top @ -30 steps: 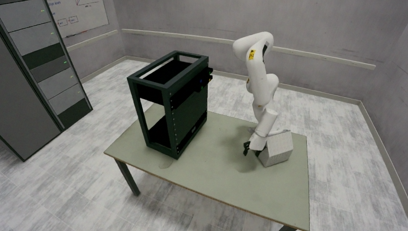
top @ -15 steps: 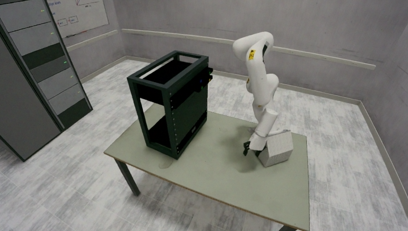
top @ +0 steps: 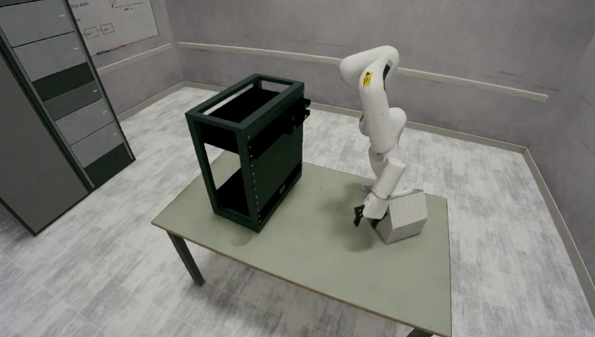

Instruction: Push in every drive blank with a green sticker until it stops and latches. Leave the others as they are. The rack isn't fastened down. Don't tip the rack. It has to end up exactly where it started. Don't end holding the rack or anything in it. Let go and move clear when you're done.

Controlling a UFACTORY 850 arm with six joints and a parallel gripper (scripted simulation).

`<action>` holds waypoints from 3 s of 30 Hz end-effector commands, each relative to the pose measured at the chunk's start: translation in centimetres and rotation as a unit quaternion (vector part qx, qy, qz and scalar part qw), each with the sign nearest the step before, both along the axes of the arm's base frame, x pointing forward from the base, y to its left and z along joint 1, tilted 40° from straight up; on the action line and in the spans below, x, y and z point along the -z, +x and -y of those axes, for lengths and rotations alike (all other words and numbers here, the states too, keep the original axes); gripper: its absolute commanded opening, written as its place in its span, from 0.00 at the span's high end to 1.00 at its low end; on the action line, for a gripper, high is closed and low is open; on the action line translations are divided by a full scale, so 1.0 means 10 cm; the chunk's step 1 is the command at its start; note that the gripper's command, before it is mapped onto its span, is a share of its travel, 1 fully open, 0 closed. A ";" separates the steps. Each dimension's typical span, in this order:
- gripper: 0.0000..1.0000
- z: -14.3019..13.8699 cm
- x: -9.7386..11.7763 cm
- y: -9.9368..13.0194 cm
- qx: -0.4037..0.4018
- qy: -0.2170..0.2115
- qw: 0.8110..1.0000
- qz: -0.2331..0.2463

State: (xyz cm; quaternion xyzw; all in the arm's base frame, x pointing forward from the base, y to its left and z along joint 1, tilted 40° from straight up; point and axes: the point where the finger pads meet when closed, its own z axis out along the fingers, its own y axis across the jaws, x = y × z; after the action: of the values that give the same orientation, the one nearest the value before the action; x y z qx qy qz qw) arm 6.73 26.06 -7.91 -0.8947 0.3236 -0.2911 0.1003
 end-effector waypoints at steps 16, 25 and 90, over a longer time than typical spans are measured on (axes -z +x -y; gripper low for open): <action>0.00 -0.38 -0.84 0.32 -0.030 0.096 0.986 0.132; 0.00 -0.50 -1.45 0.46 -0.044 0.145 0.964 0.218; 0.00 0.04 -4.46 0.28 -0.056 0.246 0.752 0.609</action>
State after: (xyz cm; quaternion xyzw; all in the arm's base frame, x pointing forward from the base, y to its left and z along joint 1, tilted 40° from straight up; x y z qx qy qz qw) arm 9.57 25.59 36.68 -0.4892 0.2033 -0.6790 0.5082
